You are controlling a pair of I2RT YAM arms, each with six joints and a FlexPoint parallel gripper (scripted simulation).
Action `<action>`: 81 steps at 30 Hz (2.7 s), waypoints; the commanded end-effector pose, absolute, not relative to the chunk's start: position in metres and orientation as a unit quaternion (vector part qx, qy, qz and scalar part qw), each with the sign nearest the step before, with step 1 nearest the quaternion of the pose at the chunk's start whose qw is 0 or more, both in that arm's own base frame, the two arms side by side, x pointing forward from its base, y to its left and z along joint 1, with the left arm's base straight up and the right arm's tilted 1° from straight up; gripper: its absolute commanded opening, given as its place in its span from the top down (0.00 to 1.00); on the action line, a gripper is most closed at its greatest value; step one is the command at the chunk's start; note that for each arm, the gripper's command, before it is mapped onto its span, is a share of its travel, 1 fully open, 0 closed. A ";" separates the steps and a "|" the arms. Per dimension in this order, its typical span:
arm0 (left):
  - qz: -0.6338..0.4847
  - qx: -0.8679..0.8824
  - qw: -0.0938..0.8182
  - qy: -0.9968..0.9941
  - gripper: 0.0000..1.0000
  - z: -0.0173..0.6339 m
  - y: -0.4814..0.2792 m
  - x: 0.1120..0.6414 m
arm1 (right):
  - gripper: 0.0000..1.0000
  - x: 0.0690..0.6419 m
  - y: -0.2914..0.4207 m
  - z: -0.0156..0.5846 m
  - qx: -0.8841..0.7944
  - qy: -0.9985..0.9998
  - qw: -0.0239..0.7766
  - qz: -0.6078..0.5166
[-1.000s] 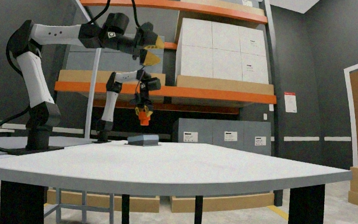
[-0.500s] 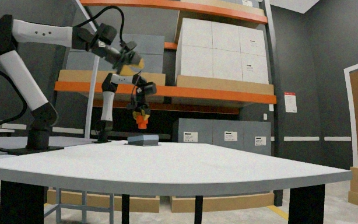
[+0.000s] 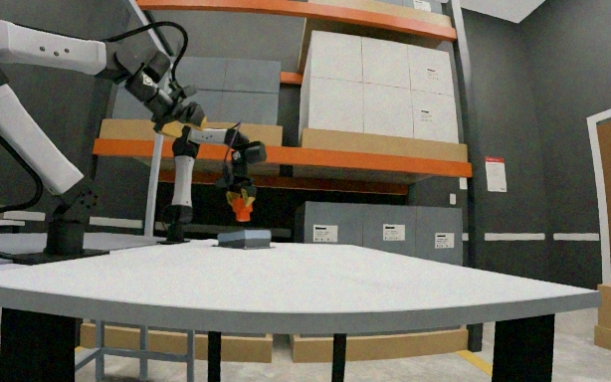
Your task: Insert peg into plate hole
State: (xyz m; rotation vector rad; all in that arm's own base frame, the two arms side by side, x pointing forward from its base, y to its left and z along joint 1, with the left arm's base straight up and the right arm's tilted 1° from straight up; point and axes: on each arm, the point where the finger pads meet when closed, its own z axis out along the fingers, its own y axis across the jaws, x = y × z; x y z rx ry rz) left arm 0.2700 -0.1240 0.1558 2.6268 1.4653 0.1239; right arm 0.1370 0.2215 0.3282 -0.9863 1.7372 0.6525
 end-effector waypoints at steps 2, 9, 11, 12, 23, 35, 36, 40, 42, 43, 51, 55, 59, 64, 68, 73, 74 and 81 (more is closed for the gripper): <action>0.061 0.866 0.101 0.487 0.67 0.156 -0.133 0.286 | 0.00 0.124 0.219 0.328 -0.412 0.717 0.490 0.277; 0.052 0.869 0.085 0.485 0.67 0.130 -0.134 0.282 | 0.00 0.117 0.221 0.334 -0.418 0.706 0.494 0.289; 0.050 0.870 0.082 0.484 0.67 0.129 -0.132 0.278 | 0.00 0.117 0.221 0.334 -0.418 0.706 0.494 0.289; 0.049 0.871 0.080 0.483 0.67 0.130 -0.132 0.277 | 0.00 0.117 0.221 0.334 -0.418 0.706 0.494 0.289; 0.052 0.870 0.084 0.482 0.67 0.132 -0.133 0.279 | 0.00 0.117 0.221 0.336 -0.420 0.703 0.495 0.290; 0.058 0.872 0.093 0.477 0.67 0.134 -0.134 0.278 | 0.00 0.117 0.221 0.336 -0.420 0.703 0.495 0.290; 0.060 0.871 0.097 0.478 0.67 0.135 -0.135 0.280 | 0.00 0.117 0.221 0.336 -0.420 0.703 0.495 0.290; 0.060 0.871 0.097 0.478 0.67 0.135 -0.135 0.281 | 0.00 0.117 0.221 0.336 -0.420 0.703 0.495 0.290; 0.060 0.871 0.097 0.478 0.67 0.135 -0.135 0.281 | 0.00 0.117 0.221 0.336 -0.420 0.703 0.495 0.290; 0.060 0.871 0.097 0.478 0.67 0.135 -0.135 0.281 | 0.00 0.117 0.221 0.336 -0.420 0.703 0.495 0.290; 0.062 0.868 0.101 0.483 0.67 0.133 -0.133 0.282 | 0.00 0.117 0.221 0.336 -0.420 0.703 0.495 0.290; 0.057 0.867 0.096 0.486 0.67 0.126 -0.133 0.283 | 0.00 0.117 0.221 0.336 -0.420 0.703 0.495 0.290; 0.057 0.865 0.097 0.489 0.67 0.123 -0.132 0.284 | 0.00 0.117 0.221 0.336 -0.420 0.703 0.495 0.290; 0.056 0.865 0.097 0.489 0.67 0.121 -0.132 0.284 | 0.00 0.117 0.221 0.336 -0.420 0.703 0.495 0.290; 0.056 0.865 0.097 0.490 0.67 0.118 -0.132 0.284 | 0.00 0.117 0.221 0.336 -0.420 0.703 0.495 0.290; 0.053 0.865 0.093 0.491 0.67 0.113 -0.132 0.285 | 0.00 0.117 0.221 0.336 -0.420 0.703 0.495 0.290; 0.052 0.865 0.091 0.491 0.67 0.111 -0.132 0.285 | 0.00 0.117 0.221 0.336 -0.420 0.703 0.495 0.290; 0.054 0.866 0.095 0.488 0.67 0.111 -0.134 0.284 | 0.00 0.117 0.221 0.336 -0.420 0.703 0.495 0.290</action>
